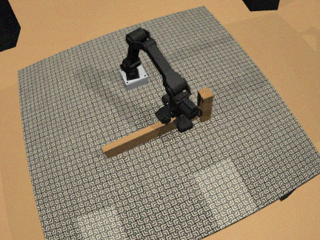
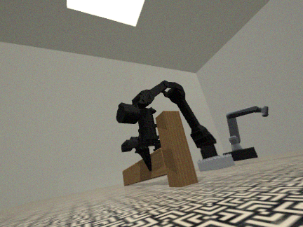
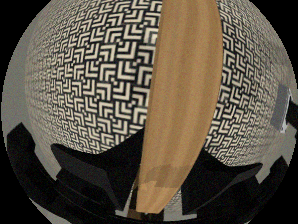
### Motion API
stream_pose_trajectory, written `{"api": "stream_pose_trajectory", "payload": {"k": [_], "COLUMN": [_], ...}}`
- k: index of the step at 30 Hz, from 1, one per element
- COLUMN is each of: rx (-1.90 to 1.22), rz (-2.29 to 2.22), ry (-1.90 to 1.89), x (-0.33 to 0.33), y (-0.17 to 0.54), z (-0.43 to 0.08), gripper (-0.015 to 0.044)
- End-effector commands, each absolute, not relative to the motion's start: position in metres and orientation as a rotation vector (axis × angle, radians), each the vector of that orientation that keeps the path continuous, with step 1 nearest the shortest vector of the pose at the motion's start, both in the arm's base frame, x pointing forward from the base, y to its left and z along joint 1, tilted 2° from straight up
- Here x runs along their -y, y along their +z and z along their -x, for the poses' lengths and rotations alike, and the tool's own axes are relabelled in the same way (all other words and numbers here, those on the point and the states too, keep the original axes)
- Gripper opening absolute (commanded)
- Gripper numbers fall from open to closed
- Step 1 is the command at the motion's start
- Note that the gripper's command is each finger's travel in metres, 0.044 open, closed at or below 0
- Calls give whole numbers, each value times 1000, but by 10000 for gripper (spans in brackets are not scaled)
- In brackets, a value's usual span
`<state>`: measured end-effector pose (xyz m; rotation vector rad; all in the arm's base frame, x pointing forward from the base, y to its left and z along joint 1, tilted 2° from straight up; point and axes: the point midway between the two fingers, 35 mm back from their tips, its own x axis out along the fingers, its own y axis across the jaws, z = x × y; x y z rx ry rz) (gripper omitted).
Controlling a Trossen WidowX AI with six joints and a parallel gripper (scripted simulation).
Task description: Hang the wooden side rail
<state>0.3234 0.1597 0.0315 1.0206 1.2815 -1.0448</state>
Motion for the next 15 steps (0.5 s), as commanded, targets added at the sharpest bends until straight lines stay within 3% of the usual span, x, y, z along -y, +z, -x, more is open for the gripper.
{"api": "stream_pose_trajectory", "payload": {"k": [1, 15], "rx": [-1281, -1281], "rz": [-1029, -1029], "ry": [-1040, -1040], "x": [-162, -163], "y": [34, 35], "z": [-323, -323], "gripper": [0, 0]}}
